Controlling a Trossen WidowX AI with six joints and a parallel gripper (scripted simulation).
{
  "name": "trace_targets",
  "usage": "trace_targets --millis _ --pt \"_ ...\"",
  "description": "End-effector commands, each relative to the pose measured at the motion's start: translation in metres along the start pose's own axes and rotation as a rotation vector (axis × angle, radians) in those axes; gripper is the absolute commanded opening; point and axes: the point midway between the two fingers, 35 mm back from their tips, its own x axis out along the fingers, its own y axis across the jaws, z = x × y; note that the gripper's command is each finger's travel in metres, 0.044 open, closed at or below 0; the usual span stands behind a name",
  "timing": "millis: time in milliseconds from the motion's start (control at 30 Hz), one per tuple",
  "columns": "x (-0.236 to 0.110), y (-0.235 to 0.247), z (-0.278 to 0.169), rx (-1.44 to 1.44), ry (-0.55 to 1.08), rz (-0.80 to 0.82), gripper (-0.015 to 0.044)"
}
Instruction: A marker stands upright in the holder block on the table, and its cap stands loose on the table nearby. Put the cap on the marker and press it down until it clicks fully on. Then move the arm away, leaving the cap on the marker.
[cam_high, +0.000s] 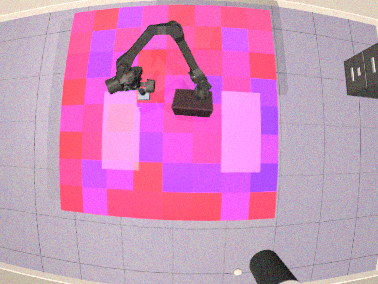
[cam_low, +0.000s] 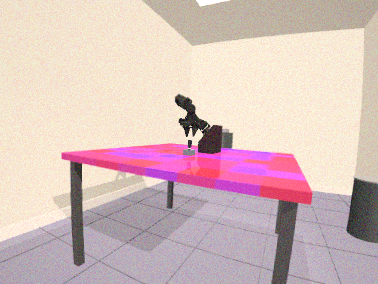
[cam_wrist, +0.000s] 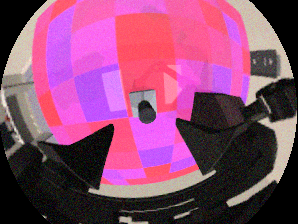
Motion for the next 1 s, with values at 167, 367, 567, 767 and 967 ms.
trace_targets --millis 167,367,567,767,967 --pt "-0.0172 -0.0024 0.0016 -0.138 0.002 -0.004 0.0361" --pt "-0.0139 -0.0033 0.0014 -0.72 0.001 -0.003 0.0204" --pt "-0.0106 -0.0043 0.0011 -1.302 0.0 -0.002 0.0046" --pt "-0.0086 -0.0049 0.001 -1.639 0.0 -0.003 0.0" --pt "-0.0086 -0.0049 0.001 -1.639 0.0 -0.003 0.0"
